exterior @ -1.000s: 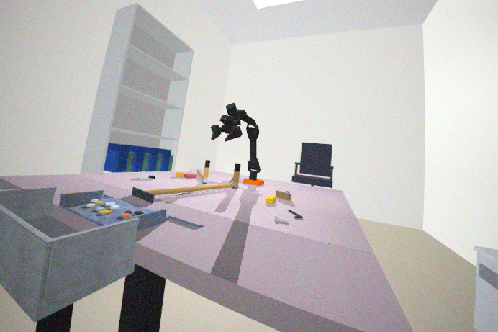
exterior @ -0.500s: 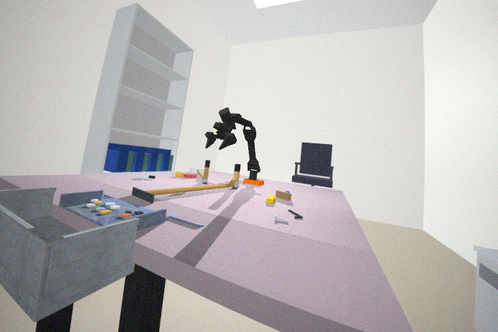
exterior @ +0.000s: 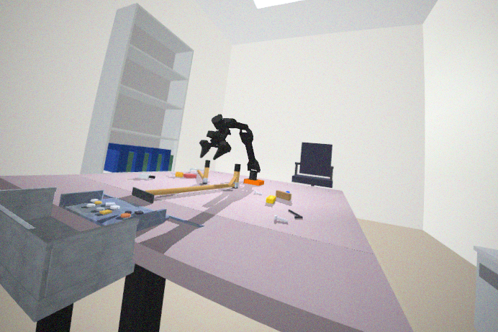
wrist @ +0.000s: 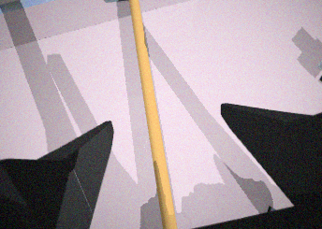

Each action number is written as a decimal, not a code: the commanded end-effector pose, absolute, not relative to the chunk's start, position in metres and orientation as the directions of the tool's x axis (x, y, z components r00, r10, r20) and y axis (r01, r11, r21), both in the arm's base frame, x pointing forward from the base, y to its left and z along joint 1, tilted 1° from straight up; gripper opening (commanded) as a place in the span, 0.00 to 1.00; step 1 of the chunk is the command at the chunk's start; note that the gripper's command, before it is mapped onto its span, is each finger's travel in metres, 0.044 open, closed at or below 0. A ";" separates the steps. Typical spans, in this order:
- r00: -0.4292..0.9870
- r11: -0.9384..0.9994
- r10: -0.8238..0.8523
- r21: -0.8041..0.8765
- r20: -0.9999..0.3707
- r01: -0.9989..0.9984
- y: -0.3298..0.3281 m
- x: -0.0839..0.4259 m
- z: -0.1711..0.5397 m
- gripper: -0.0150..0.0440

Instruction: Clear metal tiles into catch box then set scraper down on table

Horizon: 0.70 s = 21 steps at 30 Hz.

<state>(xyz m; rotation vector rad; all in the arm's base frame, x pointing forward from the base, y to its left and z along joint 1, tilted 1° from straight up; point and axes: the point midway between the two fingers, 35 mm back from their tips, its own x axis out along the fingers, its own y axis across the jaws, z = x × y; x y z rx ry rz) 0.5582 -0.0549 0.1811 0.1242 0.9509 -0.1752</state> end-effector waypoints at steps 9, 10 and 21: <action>0.504 0.973 -0.085 0.038 -0.859 0.230 -0.064 0.570 0.138 1.00; 0.502 0.972 -0.085 0.038 -0.861 0.231 -0.064 0.571 0.136 1.00; 0.508 0.973 -0.088 0.036 -0.857 0.228 -0.055 0.557 0.153 1.00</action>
